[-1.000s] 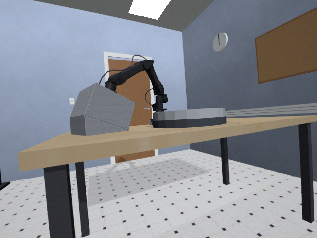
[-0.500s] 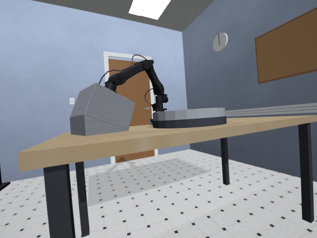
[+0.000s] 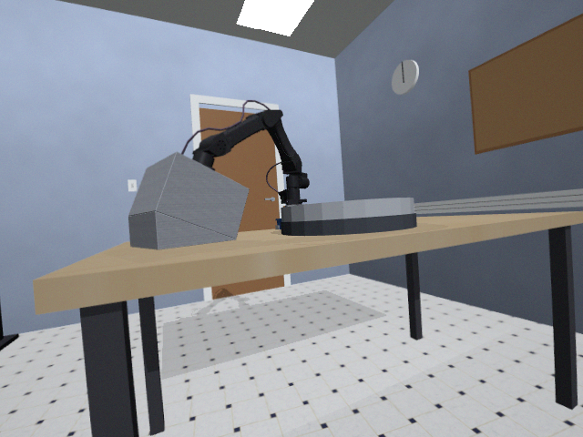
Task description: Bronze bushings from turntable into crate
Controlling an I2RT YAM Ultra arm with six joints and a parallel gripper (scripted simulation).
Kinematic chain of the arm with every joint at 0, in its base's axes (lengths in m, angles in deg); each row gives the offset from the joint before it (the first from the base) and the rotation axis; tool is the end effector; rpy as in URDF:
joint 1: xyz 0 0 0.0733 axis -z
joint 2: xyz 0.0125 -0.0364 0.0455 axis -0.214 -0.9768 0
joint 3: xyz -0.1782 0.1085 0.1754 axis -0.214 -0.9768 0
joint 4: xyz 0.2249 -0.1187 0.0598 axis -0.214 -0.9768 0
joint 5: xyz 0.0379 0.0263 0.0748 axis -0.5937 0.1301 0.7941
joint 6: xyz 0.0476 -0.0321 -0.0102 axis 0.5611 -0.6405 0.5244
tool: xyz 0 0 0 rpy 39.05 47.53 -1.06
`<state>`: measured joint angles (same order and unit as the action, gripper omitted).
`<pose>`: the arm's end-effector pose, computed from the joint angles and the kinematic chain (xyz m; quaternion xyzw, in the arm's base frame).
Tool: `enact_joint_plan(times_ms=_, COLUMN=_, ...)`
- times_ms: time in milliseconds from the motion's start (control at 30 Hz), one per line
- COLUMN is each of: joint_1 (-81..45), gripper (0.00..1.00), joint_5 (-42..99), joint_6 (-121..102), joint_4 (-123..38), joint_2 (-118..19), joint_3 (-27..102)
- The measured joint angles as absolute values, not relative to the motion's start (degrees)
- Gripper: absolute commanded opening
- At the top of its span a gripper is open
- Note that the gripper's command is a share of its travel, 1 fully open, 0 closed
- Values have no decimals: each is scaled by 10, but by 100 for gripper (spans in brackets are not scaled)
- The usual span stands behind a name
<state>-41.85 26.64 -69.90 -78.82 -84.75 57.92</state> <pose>0.4045 0.2268 0.1698 -0.6932 0.6949 -0.0821 0.1730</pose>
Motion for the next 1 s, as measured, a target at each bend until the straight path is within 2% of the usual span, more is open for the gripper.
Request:
enact_joint_plan(times_ms=100, joint_1=-419, gripper=0, joint_5=266, joint_6=-699, joint_4=-788, joint_2=-848, joint_3=579)
enact_joint_plan(times_ms=133, joint_1=-419, gripper=16, joint_5=266, joint_6=-699, joint_4=-788, joint_2=-848, joint_3=579)
enact_joint_plan(times_ms=1000, joint_1=-419, gripper=16, joint_5=267, joint_6=-699, joint_4=-789, joint_2=-848, joint_3=579)
